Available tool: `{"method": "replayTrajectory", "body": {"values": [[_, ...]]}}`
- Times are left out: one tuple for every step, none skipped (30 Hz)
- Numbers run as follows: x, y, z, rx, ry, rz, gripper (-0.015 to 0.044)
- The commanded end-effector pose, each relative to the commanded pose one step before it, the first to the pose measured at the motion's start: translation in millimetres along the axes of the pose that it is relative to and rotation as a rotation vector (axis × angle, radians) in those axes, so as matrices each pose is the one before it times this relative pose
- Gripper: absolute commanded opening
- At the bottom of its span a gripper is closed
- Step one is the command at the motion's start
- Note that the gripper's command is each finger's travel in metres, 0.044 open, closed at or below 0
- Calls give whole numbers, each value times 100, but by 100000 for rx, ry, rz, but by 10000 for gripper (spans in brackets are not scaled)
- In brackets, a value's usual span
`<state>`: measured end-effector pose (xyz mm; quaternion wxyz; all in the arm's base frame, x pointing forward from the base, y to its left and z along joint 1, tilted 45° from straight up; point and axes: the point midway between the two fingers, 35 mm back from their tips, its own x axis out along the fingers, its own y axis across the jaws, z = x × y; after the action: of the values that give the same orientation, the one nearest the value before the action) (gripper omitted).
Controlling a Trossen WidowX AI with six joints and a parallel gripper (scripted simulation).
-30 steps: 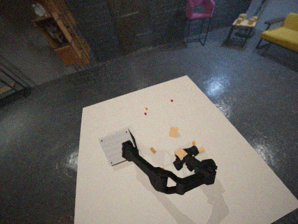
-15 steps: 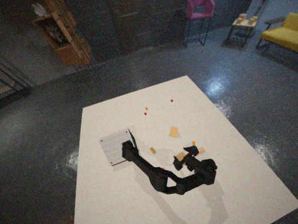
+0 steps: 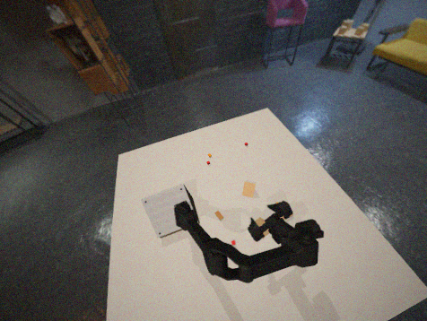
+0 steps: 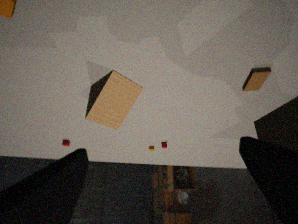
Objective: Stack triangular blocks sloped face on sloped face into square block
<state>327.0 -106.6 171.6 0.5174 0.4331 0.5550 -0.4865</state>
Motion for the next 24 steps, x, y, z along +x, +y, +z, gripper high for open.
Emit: {"method": "replayTrajectory", "body": {"values": [[24,47,1055,-141,-4666,-1383,440],[-330,10,1247,-34,-6359,-888,440],[-398,-23,1573,129,-7906,-1243,440],[-367,-64,1592,313,-7866,-1405,440],[-261,-81,1288,378,-6269,-1251,440],[-136,-61,778,280,-3745,-807,440],[-40,-23,260,102,-1245,-278,440],[0,0,0,0,0,0,440],[0,0,0,0,0,0,440],[0,0,0,0,0,0,440],[0,0,0,0,0,0,440],[98,17,9,0,-1,1,440],[295,48,26,1,-3,1,440],[494,73,40,2,-6,1,440],[623,79,44,2,-9,0,440],[628,66,38,1,-10,-3,440],[630,52,31,0,-11,-5,440],[632,39,24,0,-12,-7,440],[634,25,16,-1,-13,-9,440],[635,12,9,-2,-14,-11,440],[635,-2,1,-3,-15,-13,440],[633,-15,-6,-3,-16,-16,440],[635,-29,-14,-4,-17,-18,440],[635,-42,-22,-5,-18,-20,440]]}}
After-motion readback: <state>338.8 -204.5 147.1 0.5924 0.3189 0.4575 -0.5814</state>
